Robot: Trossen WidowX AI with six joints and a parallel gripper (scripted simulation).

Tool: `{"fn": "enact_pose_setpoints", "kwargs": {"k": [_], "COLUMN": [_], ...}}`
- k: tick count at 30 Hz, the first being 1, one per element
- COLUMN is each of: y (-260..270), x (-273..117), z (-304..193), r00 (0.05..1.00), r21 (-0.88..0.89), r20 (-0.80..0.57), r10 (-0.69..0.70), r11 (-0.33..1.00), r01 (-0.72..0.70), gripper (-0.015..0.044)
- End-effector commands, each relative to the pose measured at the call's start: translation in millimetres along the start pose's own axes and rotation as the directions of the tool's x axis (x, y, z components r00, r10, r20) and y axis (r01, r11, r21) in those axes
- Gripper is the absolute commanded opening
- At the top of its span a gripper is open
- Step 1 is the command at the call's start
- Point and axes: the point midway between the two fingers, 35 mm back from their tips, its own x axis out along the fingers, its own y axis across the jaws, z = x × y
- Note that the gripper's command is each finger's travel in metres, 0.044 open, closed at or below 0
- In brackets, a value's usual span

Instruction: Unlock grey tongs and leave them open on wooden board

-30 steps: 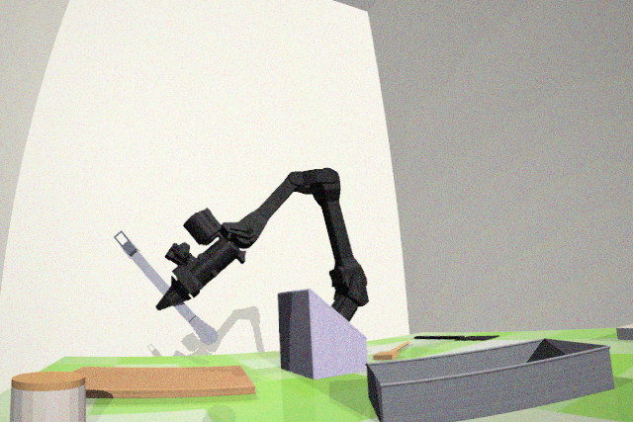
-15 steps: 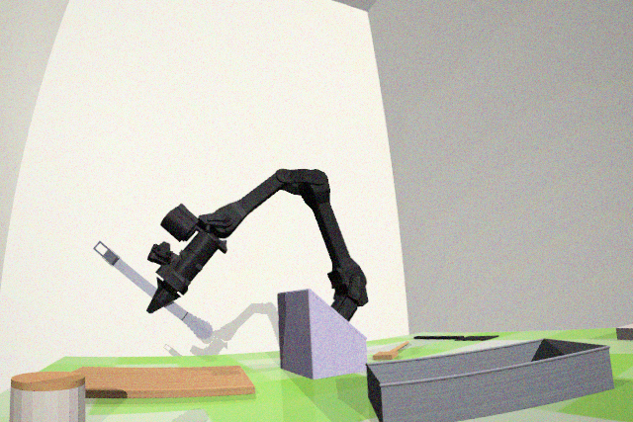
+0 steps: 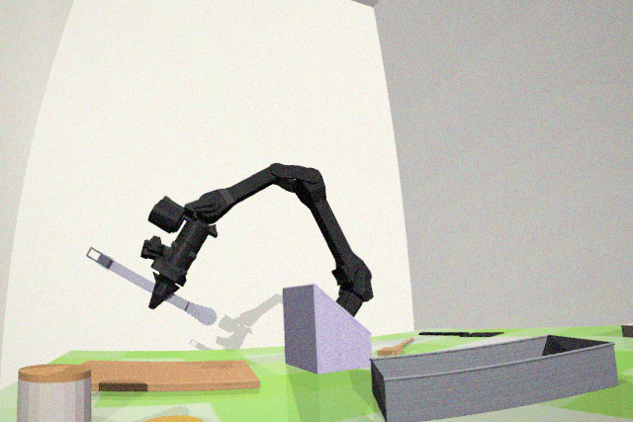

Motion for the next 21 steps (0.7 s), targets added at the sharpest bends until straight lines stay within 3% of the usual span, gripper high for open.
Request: {"fn": "enact_pose_setpoints", "kwargs": {"k": [1, 21], "y": [0.4, -0.8], "x": [-2.9, -9.5], "z": [7.3, 8.6], "r00": [1.000, 0.967], "r21": [0.009, 0.011], "r20": [-0.022, -0.254], "r10": [0.006, 0.006], "r11": [1.000, 1.000], "r01": [-0.006, -0.003], "gripper": [-0.0150, -0.0150]}}
